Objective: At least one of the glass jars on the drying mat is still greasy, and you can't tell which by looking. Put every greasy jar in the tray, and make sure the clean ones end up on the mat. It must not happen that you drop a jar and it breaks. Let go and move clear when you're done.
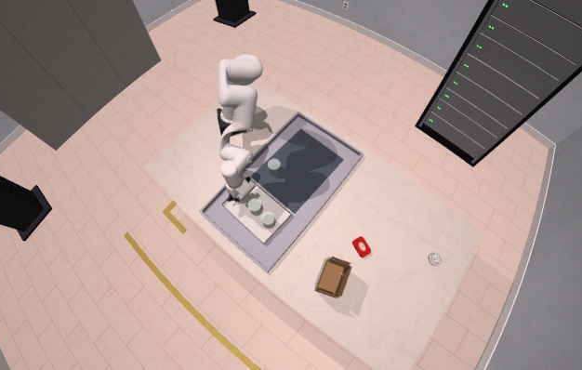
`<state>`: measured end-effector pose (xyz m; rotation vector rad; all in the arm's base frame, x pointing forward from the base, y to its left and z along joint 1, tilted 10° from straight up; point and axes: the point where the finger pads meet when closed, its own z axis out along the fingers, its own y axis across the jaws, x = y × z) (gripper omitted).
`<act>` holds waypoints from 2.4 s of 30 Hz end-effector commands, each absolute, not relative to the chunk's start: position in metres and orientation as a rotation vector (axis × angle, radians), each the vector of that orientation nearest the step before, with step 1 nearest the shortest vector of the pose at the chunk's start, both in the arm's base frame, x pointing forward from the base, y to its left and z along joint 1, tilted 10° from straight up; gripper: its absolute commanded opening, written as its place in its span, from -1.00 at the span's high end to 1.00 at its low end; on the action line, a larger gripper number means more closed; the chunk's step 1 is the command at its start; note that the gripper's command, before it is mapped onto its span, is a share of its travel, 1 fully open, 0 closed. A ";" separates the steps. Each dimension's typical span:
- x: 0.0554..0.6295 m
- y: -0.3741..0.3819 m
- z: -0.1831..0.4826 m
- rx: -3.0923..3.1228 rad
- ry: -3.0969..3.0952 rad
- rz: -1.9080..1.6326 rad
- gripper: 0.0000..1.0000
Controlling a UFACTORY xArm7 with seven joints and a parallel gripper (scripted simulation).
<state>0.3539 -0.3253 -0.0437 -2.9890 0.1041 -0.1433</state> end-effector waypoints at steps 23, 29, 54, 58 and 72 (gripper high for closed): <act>0.353 -0.330 -0.025 -2.993 0.106 -0.150 -1.00; 0.351 -0.333 -0.002 -2.993 0.106 -0.150 -1.00; 0.345 -0.341 0.055 -2.993 0.106 -0.150 -1.00; 0.345 -0.341 0.055 -2.993 0.106 -0.150 -1.00; 0.345 -0.341 0.055 -2.993 0.106 -0.150 -1.00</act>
